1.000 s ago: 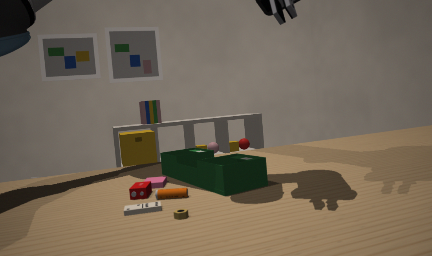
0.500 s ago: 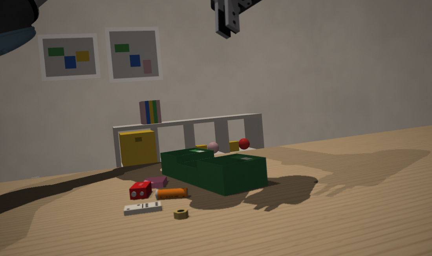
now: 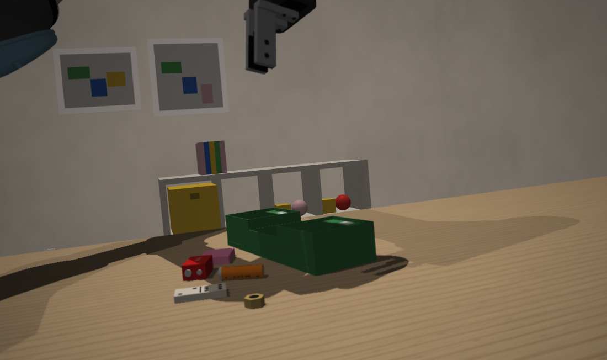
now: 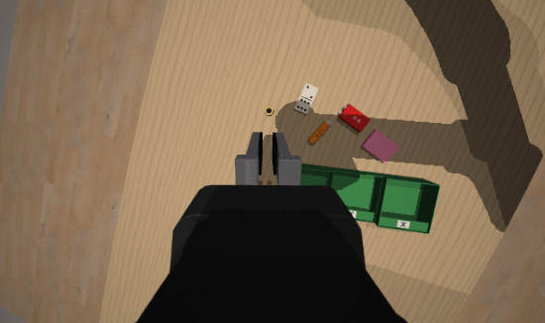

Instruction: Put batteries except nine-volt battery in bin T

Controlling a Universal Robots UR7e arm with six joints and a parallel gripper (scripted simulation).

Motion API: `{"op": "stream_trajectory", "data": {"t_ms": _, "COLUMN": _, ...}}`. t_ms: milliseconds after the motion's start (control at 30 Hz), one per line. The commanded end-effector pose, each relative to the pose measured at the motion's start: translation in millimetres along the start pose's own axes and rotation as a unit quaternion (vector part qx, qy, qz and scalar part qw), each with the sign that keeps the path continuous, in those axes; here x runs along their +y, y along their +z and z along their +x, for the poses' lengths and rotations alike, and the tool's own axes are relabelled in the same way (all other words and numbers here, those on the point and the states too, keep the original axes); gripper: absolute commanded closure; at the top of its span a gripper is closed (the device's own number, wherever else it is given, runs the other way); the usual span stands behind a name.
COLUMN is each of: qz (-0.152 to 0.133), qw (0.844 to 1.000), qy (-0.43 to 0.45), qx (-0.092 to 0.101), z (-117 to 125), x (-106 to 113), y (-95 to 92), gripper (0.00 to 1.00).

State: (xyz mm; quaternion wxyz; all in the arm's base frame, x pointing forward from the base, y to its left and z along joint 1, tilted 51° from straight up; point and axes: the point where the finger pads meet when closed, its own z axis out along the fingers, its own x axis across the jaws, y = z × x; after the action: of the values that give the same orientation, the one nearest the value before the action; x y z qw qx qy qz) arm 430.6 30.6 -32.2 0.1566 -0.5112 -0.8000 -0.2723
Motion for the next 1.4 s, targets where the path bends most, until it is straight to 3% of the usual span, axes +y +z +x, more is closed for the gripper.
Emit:
{"op": "stream_trajectory", "data": {"t_ms": 0, "qz": -0.015, "qw": 0.999, "qy": 0.024, "qx": 0.017, "z": 21, "x": -10, "y": 0.8, "gripper": 0.69}}
{"op": "stream_trajectory", "data": {"t_ms": 67, "qz": -0.015, "qw": 0.999, "qy": 0.024, "qx": 0.017, "z": 21, "x": -10, "y": 0.8, "gripper": 0.69}}
{"op": "stream_trajectory", "data": {"t_ms": 167, "qz": -0.047, "qw": 0.994, "qy": 0.079, "qx": 0.055, "z": 44, "x": -17, "y": 2.9, "gripper": 0.69}}
{"op": "stream_trajectory", "data": {"t_ms": 333, "qz": -0.050, "qw": 0.994, "qy": 0.084, "qx": 0.058, "z": 56, "x": -21, "y": 3.9, "gripper": 0.69}}
{"op": "stream_trajectory", "data": {"t_ms": 433, "qz": -0.081, "qw": 0.983, "qy": 0.138, "qx": 0.094, "z": 81, "x": -25, "y": 5.7, "gripper": 0.69}}
{"op": "stream_trajectory", "data": {"t_ms": 467, "qz": -0.085, "qw": 0.981, "qy": 0.144, "qx": 0.098, "z": 89, "x": -27, "y": 6.2, "gripper": 0.69}}
{"op": "stream_trajectory", "data": {"t_ms": 1000, "qz": -0.085, "qw": 0.981, "qy": 0.144, "qx": 0.098, "z": 91, "x": -27, "y": 6.4, "gripper": 0.69}}
{"op": "stream_trajectory", "data": {"t_ms": 1133, "qz": -0.076, "qw": 0.964, "qy": 0.230, "qx": 0.106, "z": 85, "x": -1, "y": 25.6, "gripper": 0.69}}
{"op": "stream_trajectory", "data": {"t_ms": 1200, "qz": -0.076, "qw": 0.964, "qy": 0.230, "qx": 0.106, "z": 85, "x": -1, "y": 25.6, "gripper": 0.69}}
{"op": "stream_trajectory", "data": {"t_ms": 1367, "qz": -0.067, "qw": 0.941, "qy": 0.312, "qx": 0.115, "z": 79, "x": 33, "y": 49.7, "gripper": 0.69}}
